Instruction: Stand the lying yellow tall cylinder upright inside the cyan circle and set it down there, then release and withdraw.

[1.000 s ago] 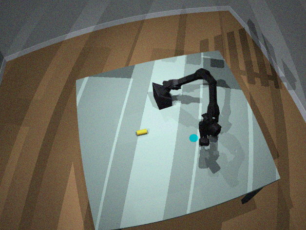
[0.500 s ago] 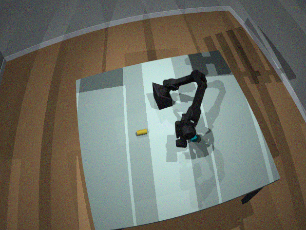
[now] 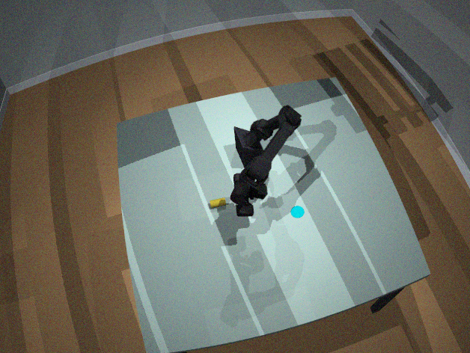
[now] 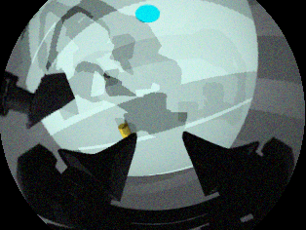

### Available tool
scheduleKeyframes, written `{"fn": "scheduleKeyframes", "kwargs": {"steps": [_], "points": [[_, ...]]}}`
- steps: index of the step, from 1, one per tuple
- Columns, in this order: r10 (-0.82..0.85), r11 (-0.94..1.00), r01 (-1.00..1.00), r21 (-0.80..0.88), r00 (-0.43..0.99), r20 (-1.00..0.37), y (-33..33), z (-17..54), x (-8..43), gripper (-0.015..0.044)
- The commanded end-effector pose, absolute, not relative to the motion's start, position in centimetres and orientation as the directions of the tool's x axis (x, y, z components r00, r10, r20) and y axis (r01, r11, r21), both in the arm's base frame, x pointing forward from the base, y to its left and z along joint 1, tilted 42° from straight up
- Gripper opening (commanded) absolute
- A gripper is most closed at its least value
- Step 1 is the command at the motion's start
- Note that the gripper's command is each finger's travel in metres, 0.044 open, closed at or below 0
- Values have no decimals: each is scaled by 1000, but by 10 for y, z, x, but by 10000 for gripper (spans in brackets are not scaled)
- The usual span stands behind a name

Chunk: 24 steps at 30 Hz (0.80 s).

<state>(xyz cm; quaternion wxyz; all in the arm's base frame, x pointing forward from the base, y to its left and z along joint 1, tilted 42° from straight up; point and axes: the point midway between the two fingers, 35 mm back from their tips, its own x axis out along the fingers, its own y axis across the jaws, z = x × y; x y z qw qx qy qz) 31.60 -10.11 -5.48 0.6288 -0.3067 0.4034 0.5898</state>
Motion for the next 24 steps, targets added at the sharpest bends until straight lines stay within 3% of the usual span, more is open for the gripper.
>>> {"fn": "scheduleKeyframes", "kwargs": {"steps": [1, 12, 17, 24], "points": [[526, 78, -991, 106, -49, -849, -119, -68, 289, 309], [631, -7, -998, 62, -52, -774, -155, -91, 219, 309], [646, -16, -999, 50, -48, -762, -157, -94, 210, 309], [647, -15, -999, 48, -47, -761, -108, -154, 211, 309]]}}
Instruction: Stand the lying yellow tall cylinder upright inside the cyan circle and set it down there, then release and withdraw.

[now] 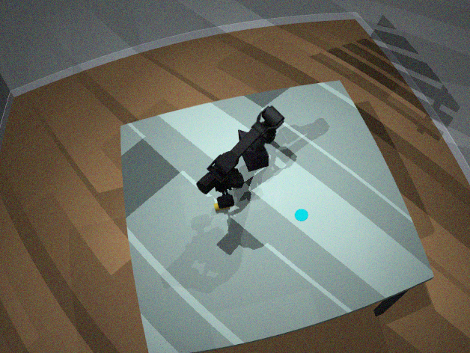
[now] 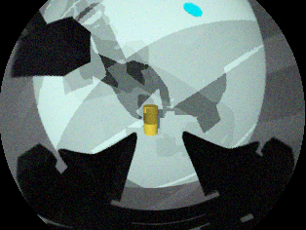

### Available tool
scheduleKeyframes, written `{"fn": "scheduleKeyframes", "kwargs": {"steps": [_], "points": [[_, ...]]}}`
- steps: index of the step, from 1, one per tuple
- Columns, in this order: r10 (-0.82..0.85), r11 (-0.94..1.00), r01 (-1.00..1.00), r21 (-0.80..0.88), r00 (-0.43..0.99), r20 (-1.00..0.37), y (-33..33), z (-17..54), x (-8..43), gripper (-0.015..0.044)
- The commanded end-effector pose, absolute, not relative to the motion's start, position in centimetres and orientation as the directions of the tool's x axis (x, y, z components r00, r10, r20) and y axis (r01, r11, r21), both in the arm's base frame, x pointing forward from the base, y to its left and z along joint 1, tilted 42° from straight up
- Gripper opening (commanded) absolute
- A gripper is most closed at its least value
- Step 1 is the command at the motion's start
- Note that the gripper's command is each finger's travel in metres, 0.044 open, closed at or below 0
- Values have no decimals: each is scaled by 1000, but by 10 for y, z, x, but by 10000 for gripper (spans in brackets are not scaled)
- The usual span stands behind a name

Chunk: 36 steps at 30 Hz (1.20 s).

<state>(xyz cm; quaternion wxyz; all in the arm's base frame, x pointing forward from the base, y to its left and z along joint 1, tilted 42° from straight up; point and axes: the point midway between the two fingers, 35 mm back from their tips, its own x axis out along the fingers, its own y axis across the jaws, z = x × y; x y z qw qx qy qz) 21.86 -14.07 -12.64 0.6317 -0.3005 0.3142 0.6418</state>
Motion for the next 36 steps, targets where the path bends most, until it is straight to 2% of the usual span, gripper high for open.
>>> {"fn": "scheduleKeyframes", "kwargs": {"steps": [1, 7, 15, 36], "points": [[648, -16, -999, 48, -47, -761, -99, -164, 209, 309], [649, -16, -999, 48, -47, -759, -84, -177, 205, 309], [649, -16, -999, 48, -47, -759, -84, -177, 205, 105], [646, -15, -999, 49, -47, -762, -119, -142, 212, 105]]}}
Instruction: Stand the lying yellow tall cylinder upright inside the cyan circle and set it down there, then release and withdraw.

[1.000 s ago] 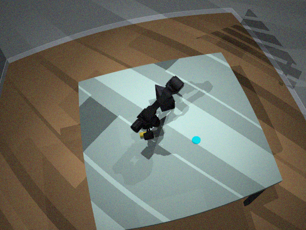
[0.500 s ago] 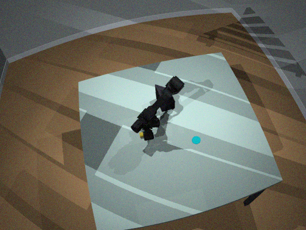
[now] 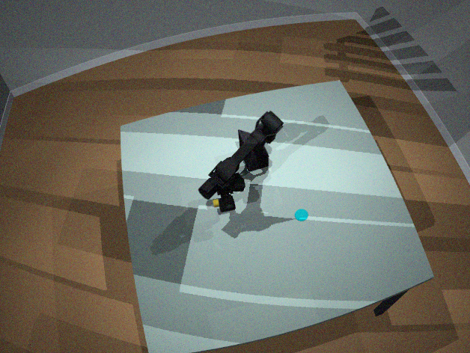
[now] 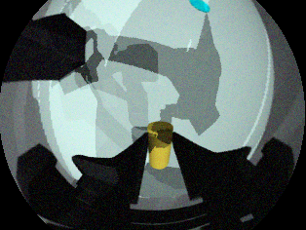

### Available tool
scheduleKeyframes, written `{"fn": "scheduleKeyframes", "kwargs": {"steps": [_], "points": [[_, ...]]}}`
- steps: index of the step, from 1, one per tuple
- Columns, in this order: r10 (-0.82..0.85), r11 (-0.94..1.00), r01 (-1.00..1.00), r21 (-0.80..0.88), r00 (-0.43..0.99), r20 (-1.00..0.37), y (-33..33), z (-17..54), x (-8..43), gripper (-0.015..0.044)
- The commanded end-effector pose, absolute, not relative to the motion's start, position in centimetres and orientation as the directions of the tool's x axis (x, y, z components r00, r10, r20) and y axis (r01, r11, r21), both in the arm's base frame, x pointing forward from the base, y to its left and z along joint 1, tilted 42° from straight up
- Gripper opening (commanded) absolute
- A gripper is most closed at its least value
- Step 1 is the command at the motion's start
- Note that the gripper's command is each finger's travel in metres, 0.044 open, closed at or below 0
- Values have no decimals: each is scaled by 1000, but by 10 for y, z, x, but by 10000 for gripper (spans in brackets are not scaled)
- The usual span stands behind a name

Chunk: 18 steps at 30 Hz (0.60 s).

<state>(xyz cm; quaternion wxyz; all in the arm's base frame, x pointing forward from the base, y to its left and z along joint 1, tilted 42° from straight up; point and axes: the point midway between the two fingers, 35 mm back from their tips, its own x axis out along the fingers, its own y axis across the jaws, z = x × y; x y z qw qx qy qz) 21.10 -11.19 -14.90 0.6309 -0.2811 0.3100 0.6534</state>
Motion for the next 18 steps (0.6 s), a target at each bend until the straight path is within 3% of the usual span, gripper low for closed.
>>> {"fn": "scheduleKeyframes", "kwargs": {"steps": [1, 18], "points": [[646, -15, -999, 49, -47, -762, -121, -140, 212, 105], [646, -16, -999, 50, -48, -762, -155, -98, 211, 105]]}}
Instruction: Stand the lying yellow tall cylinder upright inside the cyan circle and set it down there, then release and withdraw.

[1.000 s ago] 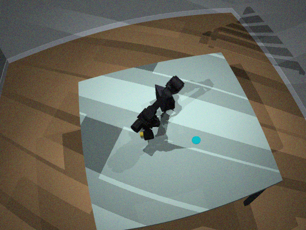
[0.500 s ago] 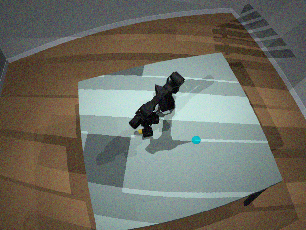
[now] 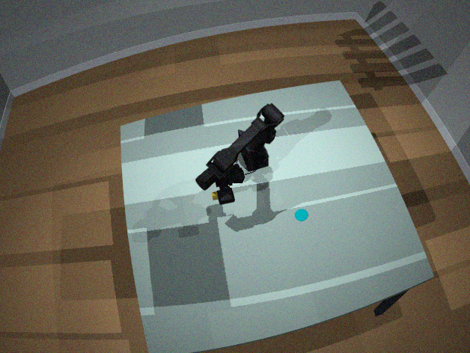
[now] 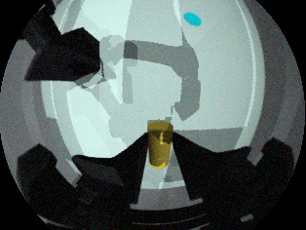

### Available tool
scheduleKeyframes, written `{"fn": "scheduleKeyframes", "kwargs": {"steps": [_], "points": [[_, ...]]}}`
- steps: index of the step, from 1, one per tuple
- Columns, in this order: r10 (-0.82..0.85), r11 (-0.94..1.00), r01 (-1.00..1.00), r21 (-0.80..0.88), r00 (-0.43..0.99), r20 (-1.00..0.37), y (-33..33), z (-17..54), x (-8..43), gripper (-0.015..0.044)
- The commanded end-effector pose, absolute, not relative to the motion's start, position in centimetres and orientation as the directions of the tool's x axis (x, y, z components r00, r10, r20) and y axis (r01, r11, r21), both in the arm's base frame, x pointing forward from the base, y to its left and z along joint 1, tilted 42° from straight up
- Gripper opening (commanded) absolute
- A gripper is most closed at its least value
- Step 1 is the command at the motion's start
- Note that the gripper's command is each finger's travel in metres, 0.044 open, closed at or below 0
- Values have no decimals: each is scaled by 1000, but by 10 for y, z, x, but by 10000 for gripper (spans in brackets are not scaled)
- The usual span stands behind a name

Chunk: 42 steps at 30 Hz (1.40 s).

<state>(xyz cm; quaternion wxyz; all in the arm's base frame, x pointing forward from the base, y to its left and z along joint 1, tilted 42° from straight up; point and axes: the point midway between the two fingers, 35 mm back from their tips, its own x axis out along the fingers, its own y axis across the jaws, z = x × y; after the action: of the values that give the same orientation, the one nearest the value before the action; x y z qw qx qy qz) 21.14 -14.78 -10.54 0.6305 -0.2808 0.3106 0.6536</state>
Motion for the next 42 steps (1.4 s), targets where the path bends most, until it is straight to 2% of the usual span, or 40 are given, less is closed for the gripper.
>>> {"fn": "scheduleKeyframes", "kwargs": {"steps": [1, 13, 42], "points": [[646, -16, -999, 50, -48, -762, -156, -95, 211, 105], [638, 39, -995, 93, -47, -769, -150, -85, 221, 105], [614, 388, -854, 347, -41, -788, -119, -43, 273, 105]]}}
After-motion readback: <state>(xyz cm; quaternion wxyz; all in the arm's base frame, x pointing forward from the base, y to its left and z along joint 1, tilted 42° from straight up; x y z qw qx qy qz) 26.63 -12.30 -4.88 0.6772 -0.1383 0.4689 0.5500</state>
